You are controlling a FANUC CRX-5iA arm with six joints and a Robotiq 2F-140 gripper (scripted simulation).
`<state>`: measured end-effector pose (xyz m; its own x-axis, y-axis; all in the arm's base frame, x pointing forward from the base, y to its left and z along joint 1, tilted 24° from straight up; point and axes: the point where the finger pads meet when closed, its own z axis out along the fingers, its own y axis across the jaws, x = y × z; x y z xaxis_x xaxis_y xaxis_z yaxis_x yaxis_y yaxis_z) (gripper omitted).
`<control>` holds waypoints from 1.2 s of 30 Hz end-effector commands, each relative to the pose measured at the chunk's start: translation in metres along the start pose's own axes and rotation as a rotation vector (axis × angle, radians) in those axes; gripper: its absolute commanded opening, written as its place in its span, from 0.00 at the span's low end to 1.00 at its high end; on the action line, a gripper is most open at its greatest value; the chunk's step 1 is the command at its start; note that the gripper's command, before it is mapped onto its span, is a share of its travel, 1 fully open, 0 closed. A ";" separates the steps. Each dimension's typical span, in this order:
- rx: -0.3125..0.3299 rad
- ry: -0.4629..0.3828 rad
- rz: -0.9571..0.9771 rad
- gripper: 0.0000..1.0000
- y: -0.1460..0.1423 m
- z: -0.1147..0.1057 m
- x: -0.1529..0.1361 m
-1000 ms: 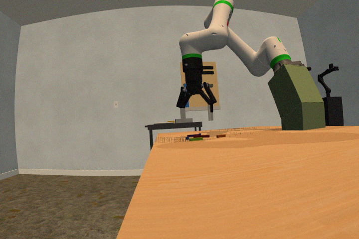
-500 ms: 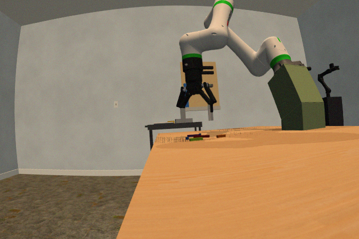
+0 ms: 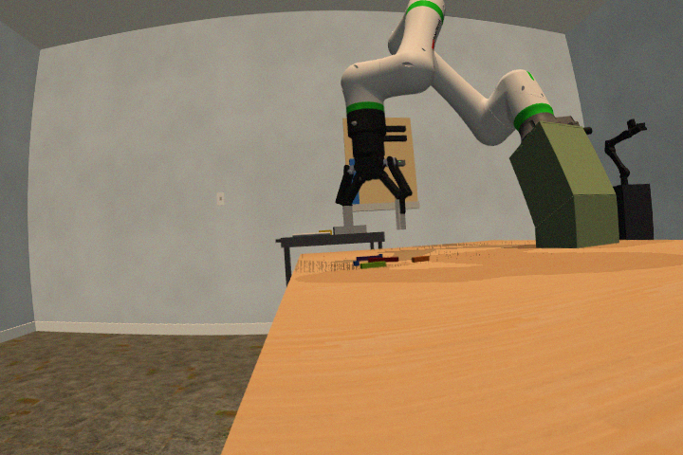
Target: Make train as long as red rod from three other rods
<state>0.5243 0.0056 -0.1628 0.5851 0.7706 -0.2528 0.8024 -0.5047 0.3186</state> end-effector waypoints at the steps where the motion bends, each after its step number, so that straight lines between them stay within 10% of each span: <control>1: 0.000 0.000 -0.002 1.00 0.000 0.000 0.000; 21: 0.000 0.000 -0.481 1.00 0.068 -0.023 -0.121; 22: 0.000 0.000 -0.481 0.15 0.068 -0.023 -0.121; 36: 0.000 0.000 -0.481 0.15 0.068 -0.023 -0.121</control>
<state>0.5052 -0.1128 -0.0895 0.1473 0.9165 -0.3719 0.9821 -0.0908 0.1653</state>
